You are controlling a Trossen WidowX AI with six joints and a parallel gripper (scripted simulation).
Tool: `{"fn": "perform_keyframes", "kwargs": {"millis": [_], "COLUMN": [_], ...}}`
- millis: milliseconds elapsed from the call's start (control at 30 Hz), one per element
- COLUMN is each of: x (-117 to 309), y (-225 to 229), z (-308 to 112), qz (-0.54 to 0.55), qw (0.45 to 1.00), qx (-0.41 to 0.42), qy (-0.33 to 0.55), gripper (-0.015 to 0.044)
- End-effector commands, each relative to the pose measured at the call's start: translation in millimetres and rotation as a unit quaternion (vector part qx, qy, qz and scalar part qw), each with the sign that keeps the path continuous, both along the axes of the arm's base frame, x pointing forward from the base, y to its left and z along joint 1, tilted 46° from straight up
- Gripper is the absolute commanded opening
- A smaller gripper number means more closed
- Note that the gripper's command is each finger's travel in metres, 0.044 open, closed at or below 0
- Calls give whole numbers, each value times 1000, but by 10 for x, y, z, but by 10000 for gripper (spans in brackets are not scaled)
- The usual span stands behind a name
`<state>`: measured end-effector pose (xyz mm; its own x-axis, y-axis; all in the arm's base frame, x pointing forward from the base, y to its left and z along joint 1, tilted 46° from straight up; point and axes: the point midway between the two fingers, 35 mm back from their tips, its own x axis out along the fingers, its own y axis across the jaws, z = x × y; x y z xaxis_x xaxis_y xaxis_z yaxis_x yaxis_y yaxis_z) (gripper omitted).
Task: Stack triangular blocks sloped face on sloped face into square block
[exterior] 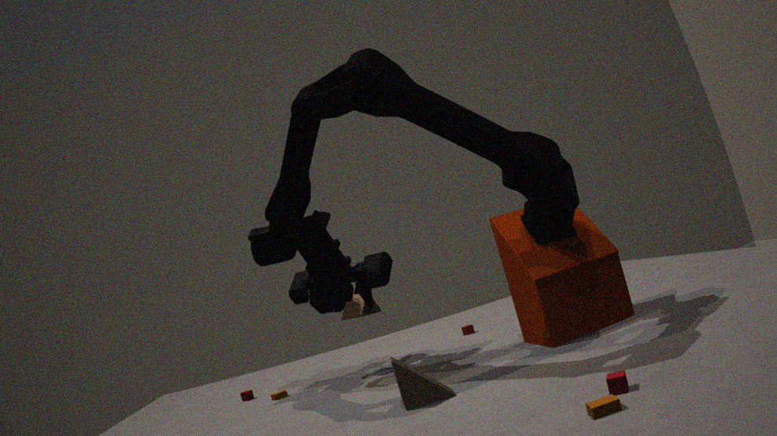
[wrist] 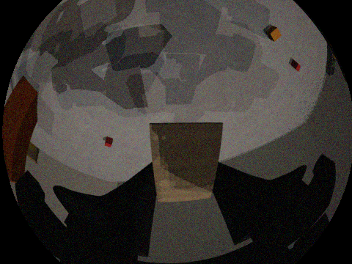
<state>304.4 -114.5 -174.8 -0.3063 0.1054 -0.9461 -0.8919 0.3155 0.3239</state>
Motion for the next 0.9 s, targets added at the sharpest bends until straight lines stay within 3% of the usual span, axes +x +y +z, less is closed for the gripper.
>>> {"fn": "perform_keyframes", "kwargs": {"millis": [0,433,867], "x": [-31,-75,-81], "y": [-24,-79,-166], "z": [-49,-98,-95], "qz": [-53,-254,-443], "qw": [998,963,880], "qx": [15,76,134], "qy": [10,49,105], "gripper": [0,0,0]}}
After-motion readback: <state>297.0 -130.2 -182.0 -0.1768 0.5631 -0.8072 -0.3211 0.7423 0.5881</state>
